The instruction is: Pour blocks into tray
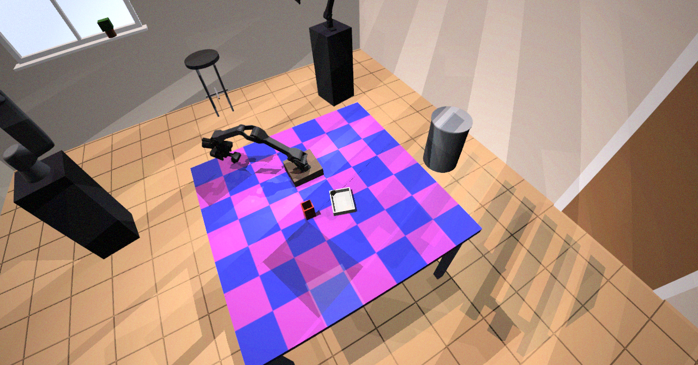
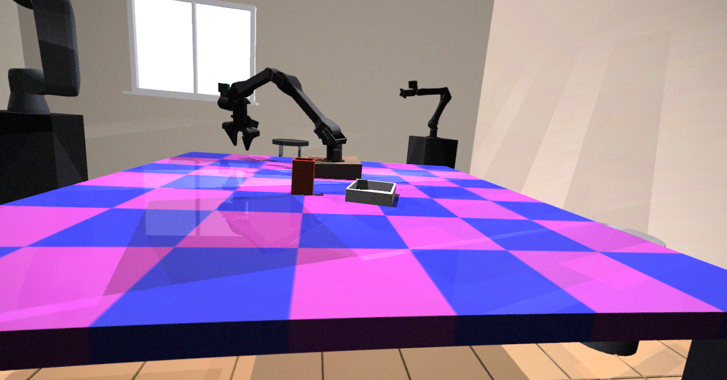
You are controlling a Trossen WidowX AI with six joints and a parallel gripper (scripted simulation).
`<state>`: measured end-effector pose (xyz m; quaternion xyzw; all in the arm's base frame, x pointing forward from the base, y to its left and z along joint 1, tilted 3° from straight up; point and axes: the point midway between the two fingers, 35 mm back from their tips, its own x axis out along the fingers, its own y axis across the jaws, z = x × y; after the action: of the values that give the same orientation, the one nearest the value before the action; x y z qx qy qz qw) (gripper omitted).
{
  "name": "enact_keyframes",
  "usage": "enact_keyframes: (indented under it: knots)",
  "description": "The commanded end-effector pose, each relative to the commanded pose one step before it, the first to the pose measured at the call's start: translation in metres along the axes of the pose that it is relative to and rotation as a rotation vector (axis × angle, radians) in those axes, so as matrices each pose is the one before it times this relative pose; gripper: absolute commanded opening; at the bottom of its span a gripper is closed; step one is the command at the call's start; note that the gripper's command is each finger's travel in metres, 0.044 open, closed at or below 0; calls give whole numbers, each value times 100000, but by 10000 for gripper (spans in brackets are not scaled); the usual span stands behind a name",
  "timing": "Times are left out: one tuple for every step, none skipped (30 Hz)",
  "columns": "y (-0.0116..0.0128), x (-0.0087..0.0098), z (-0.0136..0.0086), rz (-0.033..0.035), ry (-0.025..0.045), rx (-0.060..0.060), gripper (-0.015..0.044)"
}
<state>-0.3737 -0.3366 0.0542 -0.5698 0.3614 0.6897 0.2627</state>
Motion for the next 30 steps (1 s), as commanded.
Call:
enact_keyframes:
  knots:
    - [-28, -88, -163, 194, 275, -741, 426]
    - [-86, -264, -489, 585, 821, -2224, 440]
    - [-140, -434, -817, 990, 1360, -3714, 440]
    - [-155, -510, -985, 1211, 1617, -4467, 440]
    - [-136, -497, -992, 1237, 1600, -4478, 440]
    - [-116, -483, -998, 1263, 1583, -4489, 440]
    - [-96, -470, -1003, 1289, 1566, -4499, 440]
    - [-76, -457, -1008, 1315, 1548, -4509, 440]
    - [-56, -443, -1012, 1340, 1530, -4518, 440]
    - [-36, -430, -1015, 1366, 1512, -4527, 440]
    - [-15, -417, -1017, 1392, 1494, -4535, 440]
    - [6, -404, -1019, 1418, 1475, -4543, 440]
    - [26, -391, -1020, 1444, 1456, -4550, 440]
    - [47, -378, -1021, 1471, 1436, -4557, 440]
    - [68, -365, -1020, 1497, 1417, -4563, 440]
    - [89, -352, -1019, 1523, 1396, -4569, 440]
    - [110, -340, -1018, 1550, 1376, -4575, 440]
    - [130, -327, -1015, 1576, 1354, -4580, 440]
    - [151, -315, -1012, 1603, 1333, -4584, 440]
    - [172, -303, -1009, 1629, 1310, -4589, 440]
    - [192, -291, -1004, 1656, 1287, -4592, 440]
    - [212, -279, -999, 1683, 1264, -4596, 440]
    - [232, -267, -994, 1710, 1240, -4599, 440]
    - [252, -256, -988, 1737, 1215, -4601, 440]
    - [272, -244, -981, 1764, 1190, -4603, 440]
    - [291, -233, -974, 1791, 1164, -4605, 440]
    - [310, -222, -966, 1819, 1137, -4606, 440]
    - [329, -211, -957, 1846, 1109, -4607, 440]
    - [347, -200, -949, 1873, 1080, -4607, 440]
    - [365, -190, -939, 1900, 1051, -4607, 440]
